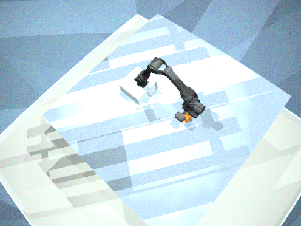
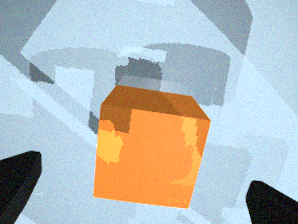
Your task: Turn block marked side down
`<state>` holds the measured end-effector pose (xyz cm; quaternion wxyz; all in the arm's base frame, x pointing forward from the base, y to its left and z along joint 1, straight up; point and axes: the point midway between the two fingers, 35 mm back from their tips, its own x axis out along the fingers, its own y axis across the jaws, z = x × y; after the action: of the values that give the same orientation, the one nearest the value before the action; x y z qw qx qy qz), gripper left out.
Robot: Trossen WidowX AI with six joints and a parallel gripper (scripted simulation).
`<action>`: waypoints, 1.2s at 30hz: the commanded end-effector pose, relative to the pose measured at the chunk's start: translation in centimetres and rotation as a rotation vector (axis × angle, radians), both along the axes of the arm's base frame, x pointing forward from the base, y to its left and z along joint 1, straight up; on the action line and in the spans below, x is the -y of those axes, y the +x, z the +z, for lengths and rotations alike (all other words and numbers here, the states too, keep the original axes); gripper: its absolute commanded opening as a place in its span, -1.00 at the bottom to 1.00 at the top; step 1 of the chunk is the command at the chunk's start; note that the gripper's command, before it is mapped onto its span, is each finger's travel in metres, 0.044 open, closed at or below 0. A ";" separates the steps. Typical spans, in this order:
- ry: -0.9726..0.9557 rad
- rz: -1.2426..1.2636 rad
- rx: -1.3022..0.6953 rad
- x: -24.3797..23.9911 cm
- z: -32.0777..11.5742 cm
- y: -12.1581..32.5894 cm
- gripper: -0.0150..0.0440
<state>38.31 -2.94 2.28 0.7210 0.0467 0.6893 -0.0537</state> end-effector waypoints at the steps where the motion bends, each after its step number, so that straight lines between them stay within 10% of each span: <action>1: 0.004 0.004 -0.006 0.0 -0.7 -0.1 1.00; 21: 0.004 0.004 -0.006 0.0 -3.7 0.0 1.00; 29: 0.004 0.004 -0.006 0.0 -3.7 0.0 0.29; 36: 0.004 0.004 -0.006 0.0 -3.7 0.0 0.13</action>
<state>38.27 -2.95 -1.39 0.7187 0.0473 0.6916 -0.0535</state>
